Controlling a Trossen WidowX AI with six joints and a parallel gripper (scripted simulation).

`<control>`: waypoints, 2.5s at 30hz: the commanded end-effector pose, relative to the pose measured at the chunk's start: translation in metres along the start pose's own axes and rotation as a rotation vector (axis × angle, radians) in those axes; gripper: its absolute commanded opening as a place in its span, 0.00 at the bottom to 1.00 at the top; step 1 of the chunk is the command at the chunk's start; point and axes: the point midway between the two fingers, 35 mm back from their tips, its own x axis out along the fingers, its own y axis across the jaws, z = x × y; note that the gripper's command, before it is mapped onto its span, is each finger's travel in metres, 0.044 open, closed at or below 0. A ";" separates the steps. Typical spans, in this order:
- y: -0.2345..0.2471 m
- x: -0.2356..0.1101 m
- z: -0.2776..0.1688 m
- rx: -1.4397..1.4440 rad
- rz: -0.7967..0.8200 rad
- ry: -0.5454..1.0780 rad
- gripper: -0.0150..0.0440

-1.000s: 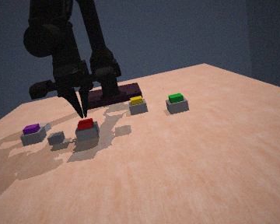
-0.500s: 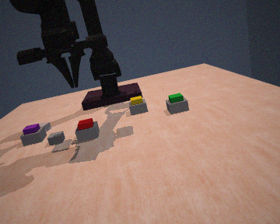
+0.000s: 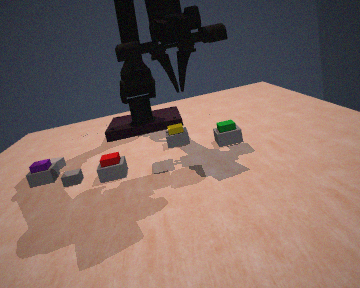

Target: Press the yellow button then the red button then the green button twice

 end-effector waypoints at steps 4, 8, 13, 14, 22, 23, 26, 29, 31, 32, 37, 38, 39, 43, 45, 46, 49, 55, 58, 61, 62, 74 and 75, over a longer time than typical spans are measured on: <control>0.078 -0.003 -0.039 0.004 0.015 0.004 0.29; 0.078 -0.003 -0.039 0.004 0.015 0.004 0.29; 0.080 0.041 -0.038 0.004 0.015 0.004 0.29; 0.080 0.051 -0.039 0.004 0.015 0.004 0.29; 0.079 0.061 -0.040 0.004 0.015 0.004 0.29; 0.079 0.063 -0.039 0.004 0.015 0.004 0.29; 0.080 0.068 -0.039 0.004 0.015 0.004 0.29; 0.080 0.073 -0.039 0.004 0.015 0.004 0.29; 0.080 0.076 -0.039 0.004 0.016 0.004 0.29; 0.080 0.078 -0.039 0.004 0.016 0.004 0.29; 0.080 0.086 -0.040 0.004 0.016 0.005 0.29; 0.080 0.087 -0.040 0.004 0.016 0.005 0.29; 0.080 0.089 -0.040 0.004 0.016 0.005 0.29; 0.080 0.091 -0.040 0.004 0.015 0.005 0.29; 0.080 0.091 -0.040 0.004 0.015 0.005 0.29; 0.080 0.091 -0.040 0.004 0.015 0.005 0.29; 0.080 0.091 -0.040 0.004 0.015 0.005 0.29; 0.080 0.091 -0.040 0.004 0.015 0.005 0.29; 0.080 0.091 -0.040 0.004 0.015 0.005 0.29; 0.080 0.091 -0.040 0.004 0.015 0.005 0.29; 0.080 0.088 -0.040 0.000 0.015 0.004 0.29; 0.079 0.063 -0.039 0.004 0.015 0.004 0.29; 0.079 0.065 -0.039 0.004 0.015 0.004 0.29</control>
